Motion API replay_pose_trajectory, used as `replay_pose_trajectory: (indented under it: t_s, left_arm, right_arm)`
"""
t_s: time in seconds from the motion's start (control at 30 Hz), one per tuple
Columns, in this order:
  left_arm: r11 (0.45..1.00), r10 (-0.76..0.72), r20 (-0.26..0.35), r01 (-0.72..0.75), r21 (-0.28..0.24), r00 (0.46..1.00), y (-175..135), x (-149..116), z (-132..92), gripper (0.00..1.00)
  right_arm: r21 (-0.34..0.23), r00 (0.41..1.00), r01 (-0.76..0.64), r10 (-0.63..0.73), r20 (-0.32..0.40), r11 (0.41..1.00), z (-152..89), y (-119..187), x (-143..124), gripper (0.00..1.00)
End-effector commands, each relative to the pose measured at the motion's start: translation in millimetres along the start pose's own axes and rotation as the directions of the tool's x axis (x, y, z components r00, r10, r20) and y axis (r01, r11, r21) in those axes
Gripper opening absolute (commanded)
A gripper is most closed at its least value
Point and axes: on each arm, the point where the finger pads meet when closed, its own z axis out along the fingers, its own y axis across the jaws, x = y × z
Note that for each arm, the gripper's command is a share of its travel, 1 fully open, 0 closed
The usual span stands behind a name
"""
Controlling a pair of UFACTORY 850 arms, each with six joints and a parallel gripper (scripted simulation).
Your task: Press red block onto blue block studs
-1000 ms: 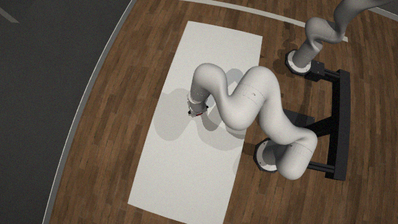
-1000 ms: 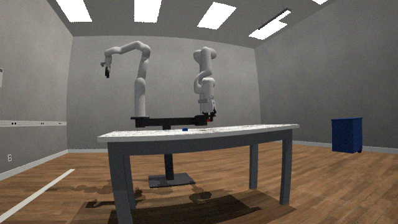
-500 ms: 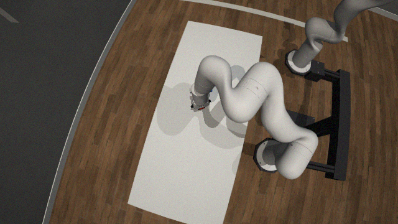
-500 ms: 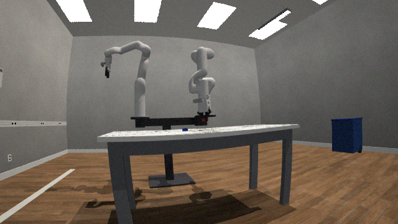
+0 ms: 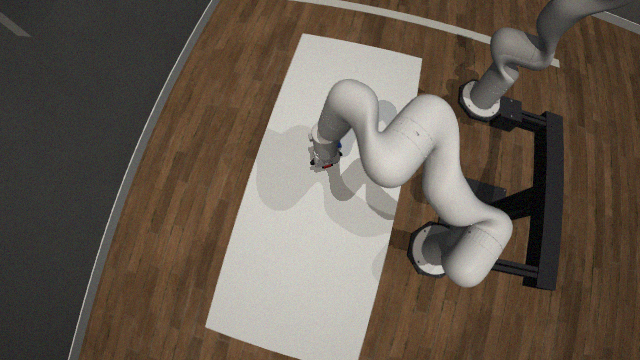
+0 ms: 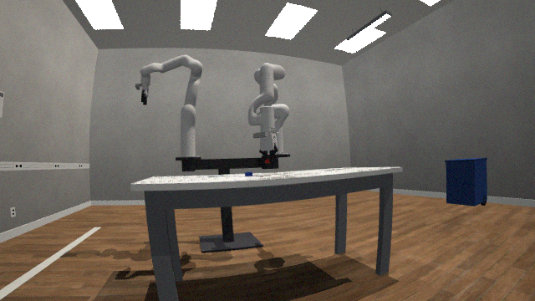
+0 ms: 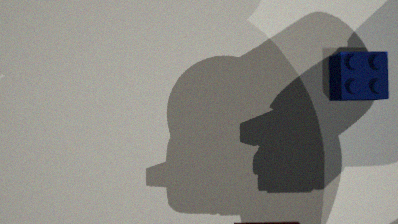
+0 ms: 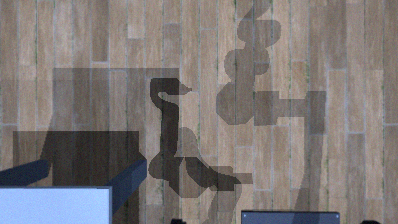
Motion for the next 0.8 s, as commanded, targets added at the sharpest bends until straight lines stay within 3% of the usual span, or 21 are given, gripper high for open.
replay_pose_trajectory:
  t_s: [0.0, 0.33, 0.5, 0.77]
  left_arm:
    - [1.0, 0.0, 0.0, 0.0, 0.003, 1.0, 16.5, 22.0, -2.5, 0.0]
    - [1.0, 0.0, 0.0, 0.0, 0.003, 1.0, 16.5, 22.0, -2.5, 0.0]
    - [1.0, 0.0, 0.0, 0.0, 0.003, 1.0, 47.9, 59.5, -5.6, 0.0]
    - [1.0, 0.0, 0.0, 0.0, 0.003, 1.0, 47.9, 59.5, -5.6, 0.0]
  right_arm:
    - [0.0, 1.0, 0.0, 0.0, -0.002, 1.0, -0.7, 0.0, 0.3, 1.0]
    - [0.0, 1.0, 0.0, 0.0, -0.002, 1.0, -0.7, 0.0, 0.3, 1.0]
    - [0.0, 1.0, 0.0, 0.0, -0.002, 1.0, -0.7, 0.0, 0.3, 1.0]
    - [0.0, 1.0, 0.0, 0.0, -0.002, 1.0, -0.7, 0.0, 0.3, 1.0]
